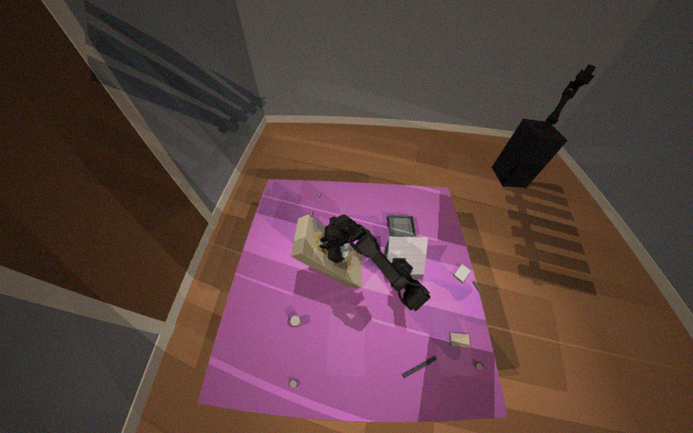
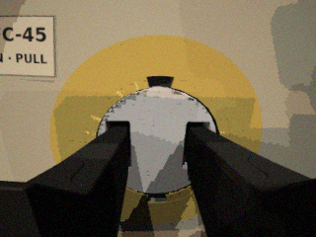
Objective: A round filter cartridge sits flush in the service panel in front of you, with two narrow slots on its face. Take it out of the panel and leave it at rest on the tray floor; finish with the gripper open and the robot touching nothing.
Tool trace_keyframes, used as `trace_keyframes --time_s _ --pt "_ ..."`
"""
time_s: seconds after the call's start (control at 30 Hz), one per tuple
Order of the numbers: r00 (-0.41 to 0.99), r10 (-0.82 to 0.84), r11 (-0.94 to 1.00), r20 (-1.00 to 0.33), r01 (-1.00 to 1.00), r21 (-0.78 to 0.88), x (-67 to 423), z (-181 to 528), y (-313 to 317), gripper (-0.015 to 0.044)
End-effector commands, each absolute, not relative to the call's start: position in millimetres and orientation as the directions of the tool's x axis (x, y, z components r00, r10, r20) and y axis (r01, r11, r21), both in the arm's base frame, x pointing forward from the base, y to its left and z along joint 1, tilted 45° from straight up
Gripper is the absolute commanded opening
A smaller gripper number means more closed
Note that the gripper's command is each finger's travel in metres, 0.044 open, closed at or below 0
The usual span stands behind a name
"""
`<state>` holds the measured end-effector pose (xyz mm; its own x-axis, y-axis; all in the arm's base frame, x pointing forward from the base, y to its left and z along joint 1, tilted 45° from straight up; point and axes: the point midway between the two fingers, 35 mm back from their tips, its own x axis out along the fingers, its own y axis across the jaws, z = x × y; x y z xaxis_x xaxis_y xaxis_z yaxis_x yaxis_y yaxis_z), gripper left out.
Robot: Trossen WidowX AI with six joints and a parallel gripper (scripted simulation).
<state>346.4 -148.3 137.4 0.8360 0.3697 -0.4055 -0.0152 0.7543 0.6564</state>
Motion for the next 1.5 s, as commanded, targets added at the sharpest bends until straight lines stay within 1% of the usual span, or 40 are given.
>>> trace_keyframes --time_s 0.0,0.03,0.33,0.4,0.57,0.8,1.03,1.23,1.47 --pt "0.834 0.369 0.755 -0.410 -0.012 0.655 349.3 135.6 -146.5 0.0112" --pt "0.834 0.369 0.755 -0.410 -0.012 0.655 349.4 135.5 -146.4 0.0112" --pt "0.836 0.369 0.754 -0.405 -0.015 0.657 346.5 137.2 -148.3 0.0052" --pt "0.836 0.369 0.754 -0.405 -0.015 0.657 346.5 137.2 -148.3 0.0000" --pt "0.835 0.369 0.787 -0.408 -0.048 0.615 348.1 136.3 -147.4 0.0000" --pt "0.834 0.369 0.881 -0.410 -0.174 0.439 350.2 135.2 -146.1 0.0000" --pt "0.834 0.369 0.926 -0.410 -0.295 0.234 351.3 134.6 -145.6 0.0000" --pt "0.834 0.369 0.922 -0.410 -0.385 0.046 352.0 134.3 -145.2 0.0000" --pt "0.834 0.369 0.866 -0.410 -0.469 -0.175 352.6 133.9 -144.9 0.0000"
